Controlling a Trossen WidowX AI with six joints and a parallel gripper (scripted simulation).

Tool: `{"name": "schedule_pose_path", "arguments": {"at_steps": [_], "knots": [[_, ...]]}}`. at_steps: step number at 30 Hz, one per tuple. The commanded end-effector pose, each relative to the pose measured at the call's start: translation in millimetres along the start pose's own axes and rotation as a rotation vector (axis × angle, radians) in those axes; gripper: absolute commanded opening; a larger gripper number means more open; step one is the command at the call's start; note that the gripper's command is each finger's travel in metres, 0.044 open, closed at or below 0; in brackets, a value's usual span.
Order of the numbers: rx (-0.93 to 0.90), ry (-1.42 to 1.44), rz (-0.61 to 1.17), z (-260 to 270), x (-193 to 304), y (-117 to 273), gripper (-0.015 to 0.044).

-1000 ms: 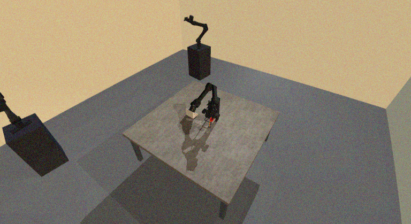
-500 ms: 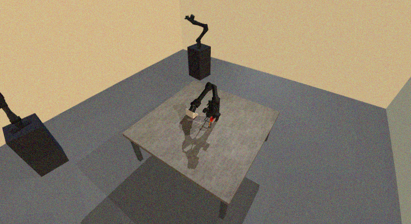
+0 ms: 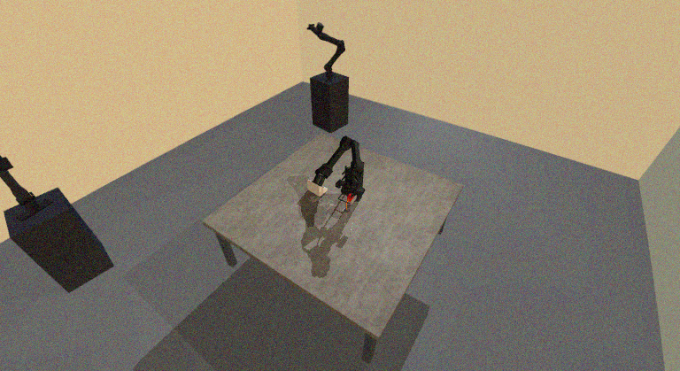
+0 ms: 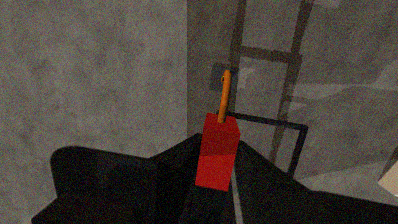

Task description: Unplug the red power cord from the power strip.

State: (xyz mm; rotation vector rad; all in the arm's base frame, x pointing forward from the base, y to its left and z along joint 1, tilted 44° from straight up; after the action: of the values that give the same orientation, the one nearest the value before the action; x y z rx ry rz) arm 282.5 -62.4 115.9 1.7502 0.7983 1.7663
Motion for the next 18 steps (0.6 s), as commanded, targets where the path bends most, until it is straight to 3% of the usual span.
{"name": "schedule_pose_path", "arguments": {"at_steps": [1,7,18], "knots": [[0.001,-0.001,0.000,-0.1,-0.1,0.4,0.0042],[0.001,-0.001,0.000,-0.1,-0.1,0.4,0.0002],[0.000,-0.002,-0.002,3.9,-12.6,1.0,0.0000]]}}
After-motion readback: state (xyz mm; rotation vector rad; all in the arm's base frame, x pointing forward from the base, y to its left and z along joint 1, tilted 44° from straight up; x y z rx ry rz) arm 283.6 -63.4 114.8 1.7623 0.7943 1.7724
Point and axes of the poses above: the point midway between the two fingers, 35 mm back from their tips, its own y axis back along the fingers, its own z axis across the jaws, x = y × z, the point moved 8 cm from there along y, back along the fingers, and after that the axes turned 12 degrees about -y, right-handed, at the moved point
